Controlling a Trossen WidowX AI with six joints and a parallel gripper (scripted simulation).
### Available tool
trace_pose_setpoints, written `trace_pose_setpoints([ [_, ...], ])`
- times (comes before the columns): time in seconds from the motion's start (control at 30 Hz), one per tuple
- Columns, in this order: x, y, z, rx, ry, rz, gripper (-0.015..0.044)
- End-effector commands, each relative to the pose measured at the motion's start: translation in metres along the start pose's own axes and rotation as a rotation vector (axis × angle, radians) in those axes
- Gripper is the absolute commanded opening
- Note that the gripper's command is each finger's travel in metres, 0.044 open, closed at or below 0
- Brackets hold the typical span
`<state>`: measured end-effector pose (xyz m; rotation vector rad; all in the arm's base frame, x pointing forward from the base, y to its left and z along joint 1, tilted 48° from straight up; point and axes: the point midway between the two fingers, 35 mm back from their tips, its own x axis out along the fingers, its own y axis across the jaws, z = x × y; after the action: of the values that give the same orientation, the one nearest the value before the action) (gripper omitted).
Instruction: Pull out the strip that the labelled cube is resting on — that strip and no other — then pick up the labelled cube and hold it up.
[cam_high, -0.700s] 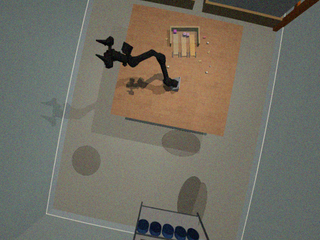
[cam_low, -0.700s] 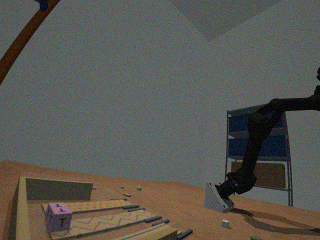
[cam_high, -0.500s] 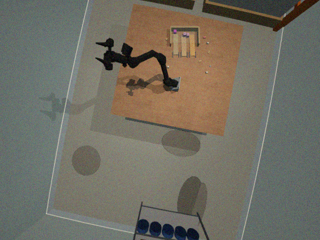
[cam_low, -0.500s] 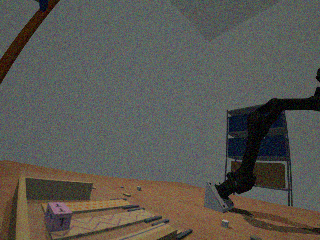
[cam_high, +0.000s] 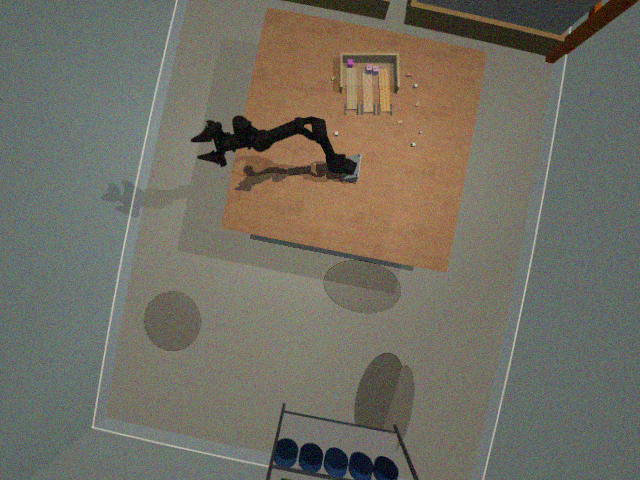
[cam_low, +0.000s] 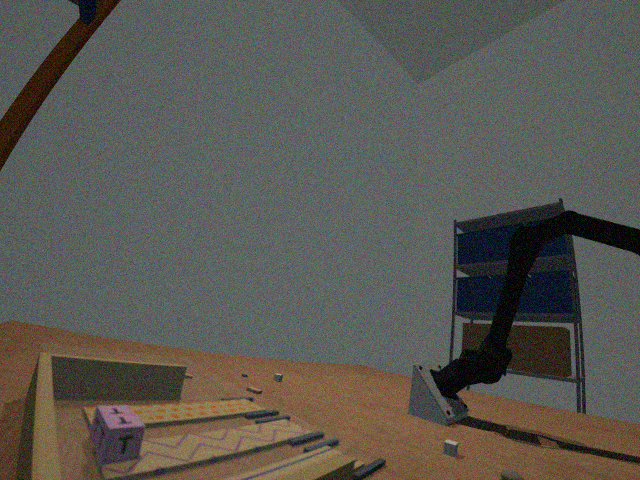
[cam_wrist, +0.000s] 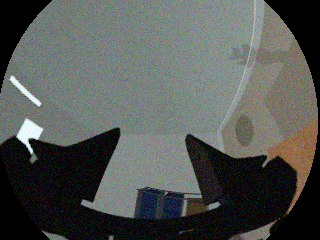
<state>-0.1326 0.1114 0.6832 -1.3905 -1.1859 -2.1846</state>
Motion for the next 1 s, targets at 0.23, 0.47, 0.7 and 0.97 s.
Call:
trace_pose_setpoints([
  [0.23,-0.04,-0.076,0.101,-0.486,-0.183,-0.324,0.04],
  [0.47,-0.1,-0.107,0.18,-0.748,-0.295,-0.581,0.04],
  [0.7,-0.189,-0.111,0.257,-0.944,-0.415,-0.862,0.04],
  [0.97,-0.313,-0.083,0.316,-1.061,-0.58,-1.186,0.04],
])
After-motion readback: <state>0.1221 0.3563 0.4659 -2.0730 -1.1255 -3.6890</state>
